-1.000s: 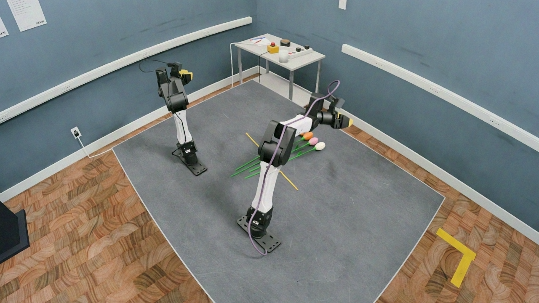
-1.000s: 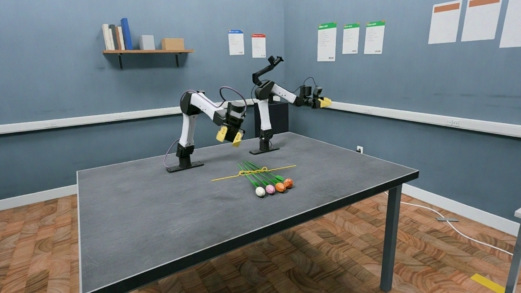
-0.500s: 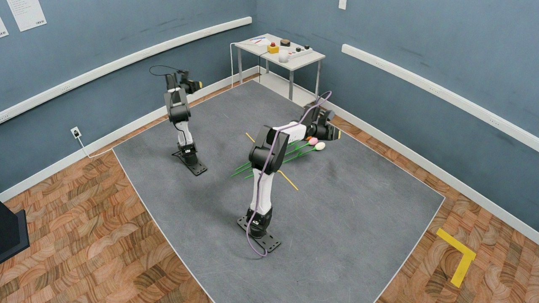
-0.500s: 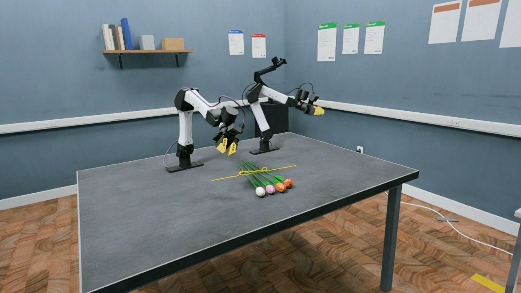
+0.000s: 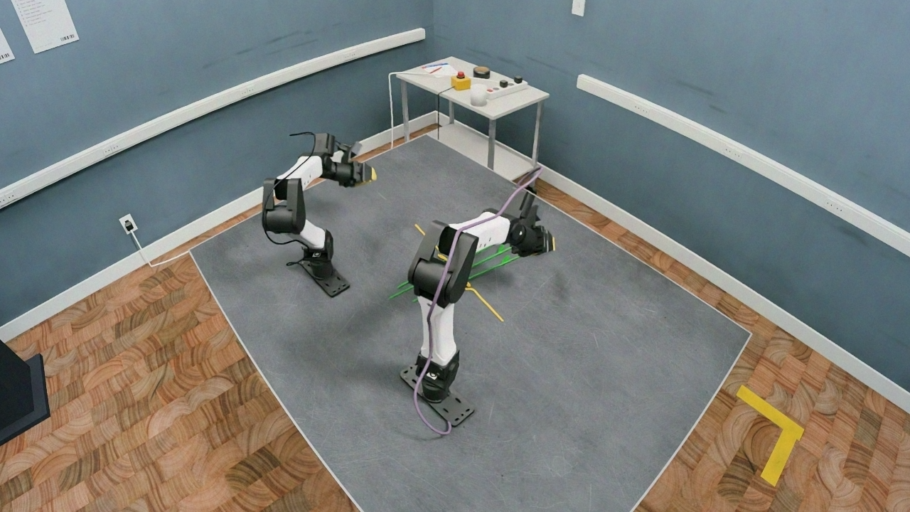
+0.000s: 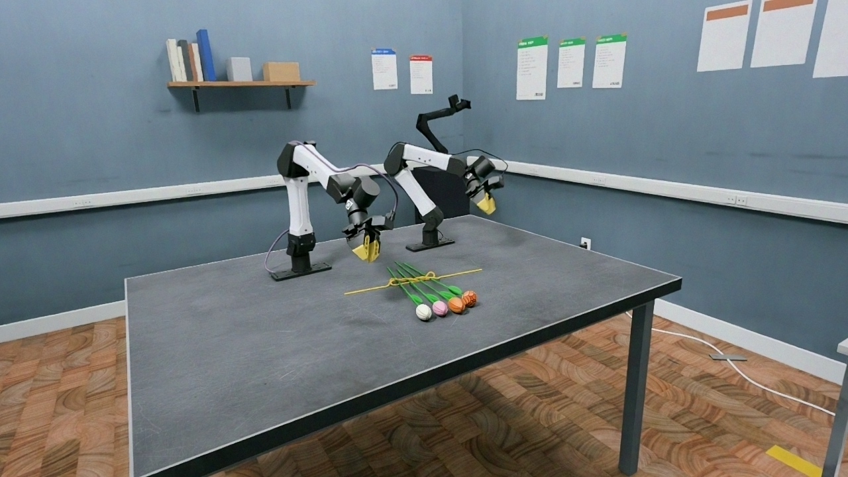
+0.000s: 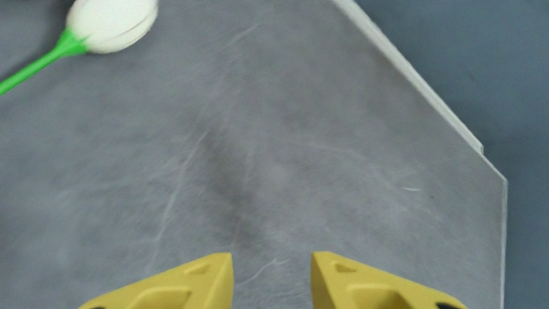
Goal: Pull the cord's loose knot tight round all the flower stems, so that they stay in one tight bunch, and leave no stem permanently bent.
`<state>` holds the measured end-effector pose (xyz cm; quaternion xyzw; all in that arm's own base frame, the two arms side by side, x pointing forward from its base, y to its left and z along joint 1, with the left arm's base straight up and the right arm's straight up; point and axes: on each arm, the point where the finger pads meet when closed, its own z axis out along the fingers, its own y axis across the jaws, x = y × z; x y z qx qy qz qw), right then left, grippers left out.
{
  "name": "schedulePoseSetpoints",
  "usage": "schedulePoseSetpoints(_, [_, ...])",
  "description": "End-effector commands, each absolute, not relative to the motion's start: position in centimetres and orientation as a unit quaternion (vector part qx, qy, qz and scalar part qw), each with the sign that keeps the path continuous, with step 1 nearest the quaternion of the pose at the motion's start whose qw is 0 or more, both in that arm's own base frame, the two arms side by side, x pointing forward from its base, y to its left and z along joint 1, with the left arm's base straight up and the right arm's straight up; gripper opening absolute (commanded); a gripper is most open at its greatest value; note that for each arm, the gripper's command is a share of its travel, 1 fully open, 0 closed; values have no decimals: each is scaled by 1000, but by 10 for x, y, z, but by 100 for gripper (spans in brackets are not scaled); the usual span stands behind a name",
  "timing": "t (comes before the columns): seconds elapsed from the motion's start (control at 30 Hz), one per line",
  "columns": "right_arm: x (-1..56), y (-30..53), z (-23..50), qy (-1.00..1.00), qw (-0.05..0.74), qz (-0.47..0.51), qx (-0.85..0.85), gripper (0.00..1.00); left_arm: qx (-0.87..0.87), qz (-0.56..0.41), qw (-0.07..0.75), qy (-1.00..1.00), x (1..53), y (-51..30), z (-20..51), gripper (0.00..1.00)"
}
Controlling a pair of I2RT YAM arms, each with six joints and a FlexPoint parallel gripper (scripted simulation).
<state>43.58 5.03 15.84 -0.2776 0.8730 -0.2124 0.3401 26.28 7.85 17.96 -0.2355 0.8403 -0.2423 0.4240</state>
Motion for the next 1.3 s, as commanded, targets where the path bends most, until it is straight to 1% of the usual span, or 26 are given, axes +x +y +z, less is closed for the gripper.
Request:
schedulePoseSetpoints(0.0, [412, 55, 154, 870, 309, -180, -340, 28, -314, -248, 329, 855, 256, 59, 164, 28])
schedulePoseSetpoints(0.13, [384, 65, 131, 862, 248, -141, -419, 28, -370, -244, 245, 862, 259, 28, 145, 28])
schedulePoseSetpoints(0.3, [348, 78, 87, 840, 151, -87, -514, 28, -433, -224, 179, 854, 279, -3, 132, 28])
schedulePoseSetpoints(0.37, [336, 81, 77, 829, 123, -69, -541, 28, -457, -214, 153, 850, 284, -13, 125, 28])
schedulePoseSetpoints(0.43, [336, 81, 77, 829, 123, -69, -541, 28, -457, -214, 153, 850, 284, -13, 125, 28])
schedulePoseSetpoints(0.57, [310, 89, 54, 798, 60, -30, -599, 28, -525, -182, 92, 827, 296, -36, 108, 28])
schedulePoseSetpoints(0.7, [293, 95, 36, 774, 17, -4, -633, 28, -575, -137, 47, 806, 308, -55, 89, 28])
schedulePoseSetpoints(0.83, [291, 101, 30, 762, 2, 4, -647, 28, -609, -88, 24, 788, 319, -65, 70, 28])
schedulePoseSetpoints(0.93, [293, 103, 31, 763, 10, 1, -646, 28, -630, -49, 11, 775, 326, -71, 53, 28])
schedulePoseSetpoints(1.27, [294, 101, 32, 764, 10, -4, -645, 28, -649, 0, 7, 761, 340, -78, 27, 28])
